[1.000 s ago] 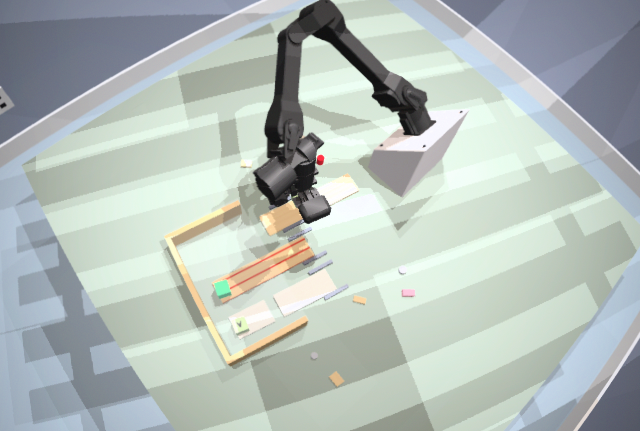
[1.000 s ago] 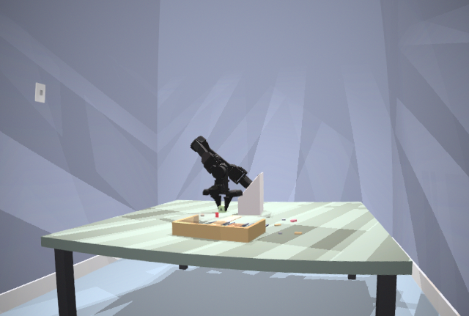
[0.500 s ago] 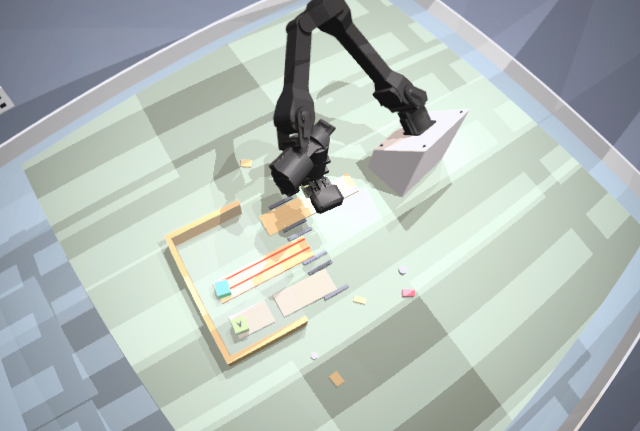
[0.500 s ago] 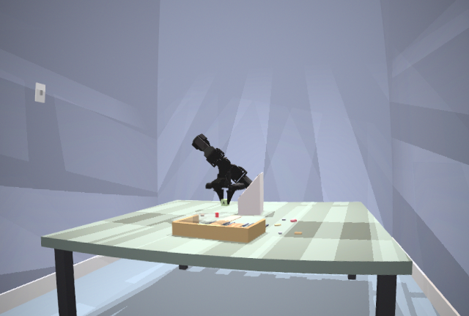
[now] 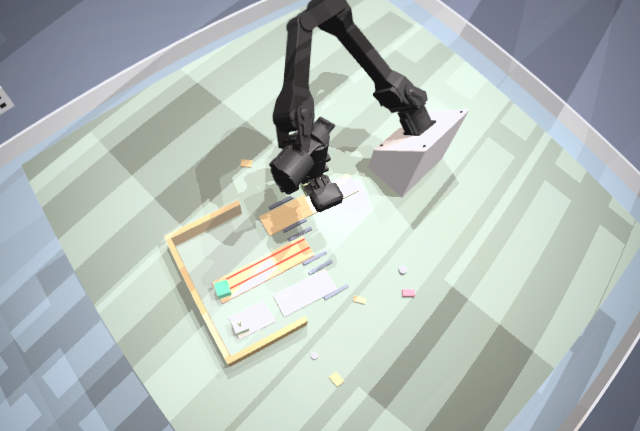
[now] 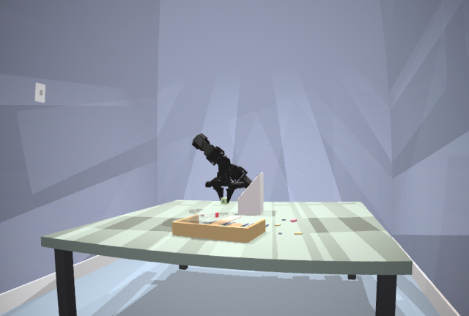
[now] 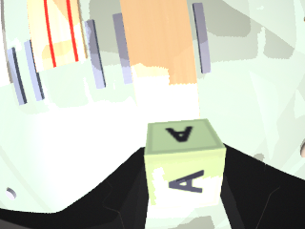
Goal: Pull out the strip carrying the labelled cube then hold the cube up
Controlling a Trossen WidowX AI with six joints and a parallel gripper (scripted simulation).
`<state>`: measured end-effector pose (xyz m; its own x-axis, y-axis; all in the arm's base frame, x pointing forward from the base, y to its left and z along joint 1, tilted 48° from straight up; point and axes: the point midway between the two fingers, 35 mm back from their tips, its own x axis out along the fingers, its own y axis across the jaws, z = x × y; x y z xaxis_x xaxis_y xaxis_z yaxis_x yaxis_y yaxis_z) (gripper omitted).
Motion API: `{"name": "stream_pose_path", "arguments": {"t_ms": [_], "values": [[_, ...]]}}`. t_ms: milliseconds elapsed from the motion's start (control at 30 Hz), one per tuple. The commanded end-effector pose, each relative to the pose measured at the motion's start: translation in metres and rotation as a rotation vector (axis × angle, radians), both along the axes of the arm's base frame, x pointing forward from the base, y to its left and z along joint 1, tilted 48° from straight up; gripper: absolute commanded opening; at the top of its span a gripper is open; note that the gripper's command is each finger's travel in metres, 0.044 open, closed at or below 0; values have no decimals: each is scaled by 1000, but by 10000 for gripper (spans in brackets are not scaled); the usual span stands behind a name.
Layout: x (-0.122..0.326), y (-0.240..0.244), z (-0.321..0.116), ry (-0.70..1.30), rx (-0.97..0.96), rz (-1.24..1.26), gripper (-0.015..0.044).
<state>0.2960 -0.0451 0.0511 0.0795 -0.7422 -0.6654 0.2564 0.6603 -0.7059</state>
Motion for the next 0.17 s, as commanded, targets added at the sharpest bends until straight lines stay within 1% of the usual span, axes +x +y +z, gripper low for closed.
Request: {"name": "stream_pose_path", "arguments": {"t_ms": [0,133], "values": [[0,1,0,-3,3,-2,0],[0,1,0,-3,3,-2,0]]}}
